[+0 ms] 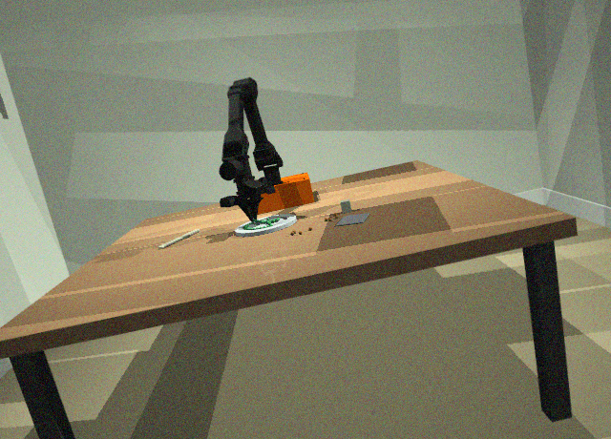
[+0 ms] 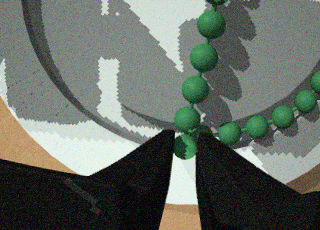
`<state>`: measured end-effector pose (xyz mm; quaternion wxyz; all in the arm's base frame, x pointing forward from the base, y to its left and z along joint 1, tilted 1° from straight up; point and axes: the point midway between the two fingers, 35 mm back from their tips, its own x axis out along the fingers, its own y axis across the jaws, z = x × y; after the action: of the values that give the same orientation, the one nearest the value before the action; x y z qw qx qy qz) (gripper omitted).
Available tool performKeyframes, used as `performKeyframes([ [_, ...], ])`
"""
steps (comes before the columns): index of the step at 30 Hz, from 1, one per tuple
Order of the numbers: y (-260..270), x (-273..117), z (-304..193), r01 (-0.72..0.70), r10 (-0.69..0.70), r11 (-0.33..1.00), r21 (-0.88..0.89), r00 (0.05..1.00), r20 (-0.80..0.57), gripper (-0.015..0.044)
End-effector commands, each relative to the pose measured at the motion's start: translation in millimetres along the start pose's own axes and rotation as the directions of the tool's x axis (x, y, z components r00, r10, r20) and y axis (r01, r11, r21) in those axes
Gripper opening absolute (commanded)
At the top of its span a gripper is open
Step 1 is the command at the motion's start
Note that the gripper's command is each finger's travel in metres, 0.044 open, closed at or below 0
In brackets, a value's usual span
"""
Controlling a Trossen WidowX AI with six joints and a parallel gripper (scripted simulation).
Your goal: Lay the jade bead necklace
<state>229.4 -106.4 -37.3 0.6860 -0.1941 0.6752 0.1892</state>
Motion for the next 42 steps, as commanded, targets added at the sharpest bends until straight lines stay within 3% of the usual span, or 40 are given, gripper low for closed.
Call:
performKeyframes([
  [1,-0.1,-0.2,0.1,0.0,0.0,1.0,0.0,1.0,0.0,0.0053],
  [16,1.3,-1.3,-0.9,-0.006,0.006,1.0,0.0,1.0,-0.005,0.044],
  [41,1.3,-4.8,-0.9,-0.003,0.003,1.0,-0.004,1.0,-0.005,0.044],
  [42,1.2,-5.8,-0.5,-0.003,0.003,1.0,-0.017,1.0,-0.005,0.0414],
])
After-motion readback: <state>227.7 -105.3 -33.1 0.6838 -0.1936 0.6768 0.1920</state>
